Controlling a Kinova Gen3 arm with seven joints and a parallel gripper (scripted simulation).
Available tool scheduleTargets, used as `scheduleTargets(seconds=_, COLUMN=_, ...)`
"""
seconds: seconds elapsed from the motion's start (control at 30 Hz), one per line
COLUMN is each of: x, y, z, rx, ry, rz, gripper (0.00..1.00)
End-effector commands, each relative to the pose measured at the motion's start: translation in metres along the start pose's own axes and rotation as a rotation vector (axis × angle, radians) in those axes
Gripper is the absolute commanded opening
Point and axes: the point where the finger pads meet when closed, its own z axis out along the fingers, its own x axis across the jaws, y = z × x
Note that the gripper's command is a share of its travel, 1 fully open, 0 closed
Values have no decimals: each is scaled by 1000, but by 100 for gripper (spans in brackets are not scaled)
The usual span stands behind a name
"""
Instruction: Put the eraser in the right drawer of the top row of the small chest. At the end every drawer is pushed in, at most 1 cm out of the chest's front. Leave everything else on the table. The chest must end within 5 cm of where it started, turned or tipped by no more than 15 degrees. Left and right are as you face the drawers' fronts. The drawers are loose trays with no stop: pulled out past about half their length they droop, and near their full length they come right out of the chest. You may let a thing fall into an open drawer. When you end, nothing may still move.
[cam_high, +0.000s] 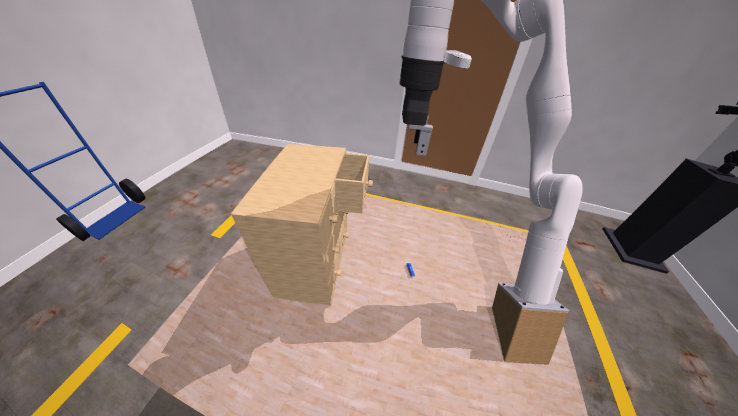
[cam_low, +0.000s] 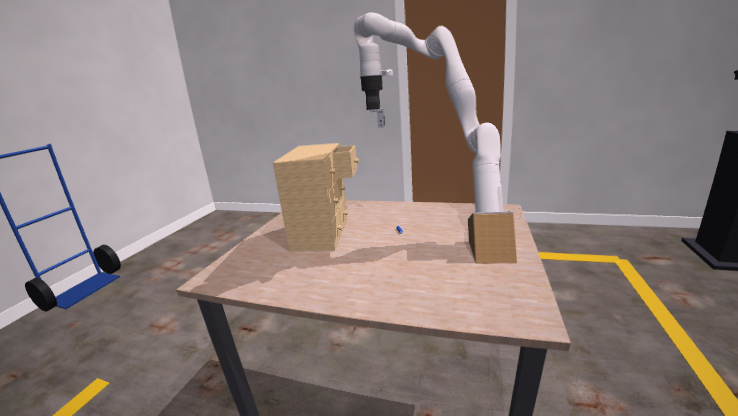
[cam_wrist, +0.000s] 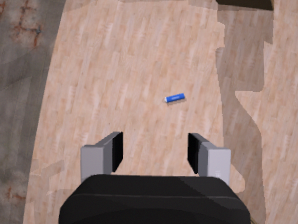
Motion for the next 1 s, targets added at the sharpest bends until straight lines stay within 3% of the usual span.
scheduleTargets(seconds=0.0, x=1, y=0, z=0, rx=0, ry=0, rz=-1, gripper=100)
scheduleTargets(seconds=0.8, x=-2, y=-7, z=0, rx=0, ry=0, rz=-1, gripper=100)
scheduleTargets(seconds=0.97, x=-21, y=-64, z=10, rx=0, ry=-3, rz=2, gripper=100)
